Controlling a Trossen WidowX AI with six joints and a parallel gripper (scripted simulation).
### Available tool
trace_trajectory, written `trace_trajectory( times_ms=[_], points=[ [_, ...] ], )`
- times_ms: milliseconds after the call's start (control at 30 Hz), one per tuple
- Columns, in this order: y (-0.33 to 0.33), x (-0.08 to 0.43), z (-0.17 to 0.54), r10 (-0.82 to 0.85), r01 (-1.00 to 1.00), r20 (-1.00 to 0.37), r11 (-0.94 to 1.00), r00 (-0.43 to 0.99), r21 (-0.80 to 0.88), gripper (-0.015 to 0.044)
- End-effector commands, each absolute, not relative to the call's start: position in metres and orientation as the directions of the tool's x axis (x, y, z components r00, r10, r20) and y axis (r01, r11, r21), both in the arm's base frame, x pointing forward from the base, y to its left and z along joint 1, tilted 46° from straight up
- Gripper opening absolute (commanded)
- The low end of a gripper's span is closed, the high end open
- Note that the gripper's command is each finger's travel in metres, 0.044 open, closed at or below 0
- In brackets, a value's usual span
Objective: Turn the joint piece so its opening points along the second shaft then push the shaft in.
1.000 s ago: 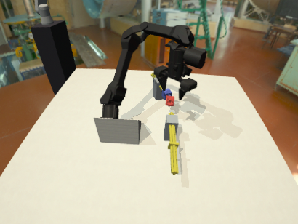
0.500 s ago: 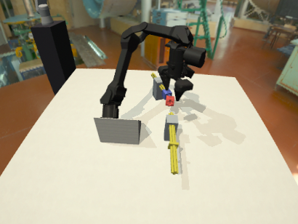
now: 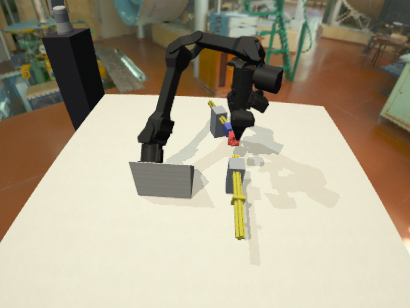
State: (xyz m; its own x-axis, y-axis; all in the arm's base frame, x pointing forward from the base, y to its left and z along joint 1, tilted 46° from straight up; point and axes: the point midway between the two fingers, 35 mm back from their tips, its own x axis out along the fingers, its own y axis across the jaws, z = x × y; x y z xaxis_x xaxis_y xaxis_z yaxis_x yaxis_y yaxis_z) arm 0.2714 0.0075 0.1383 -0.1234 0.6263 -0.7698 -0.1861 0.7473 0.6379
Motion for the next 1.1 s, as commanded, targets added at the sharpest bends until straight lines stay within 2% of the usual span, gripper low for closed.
trace_trajectory(
  times_ms=[0,533,1067],
  points=[
    [0.0078,0.2712,0.1373,0.618,-0.097,-0.777,0.771,-0.123,0.629,0.044],
    [0.0117,0.2705,0.1346,0.598,0.335,-0.792,0.776,-0.124,0.534,0.044],
    [0.0156,0.2699,0.1319,0.579,0.703,-0.806,0.624,-0.123,0.341,0.044]
  ],
)
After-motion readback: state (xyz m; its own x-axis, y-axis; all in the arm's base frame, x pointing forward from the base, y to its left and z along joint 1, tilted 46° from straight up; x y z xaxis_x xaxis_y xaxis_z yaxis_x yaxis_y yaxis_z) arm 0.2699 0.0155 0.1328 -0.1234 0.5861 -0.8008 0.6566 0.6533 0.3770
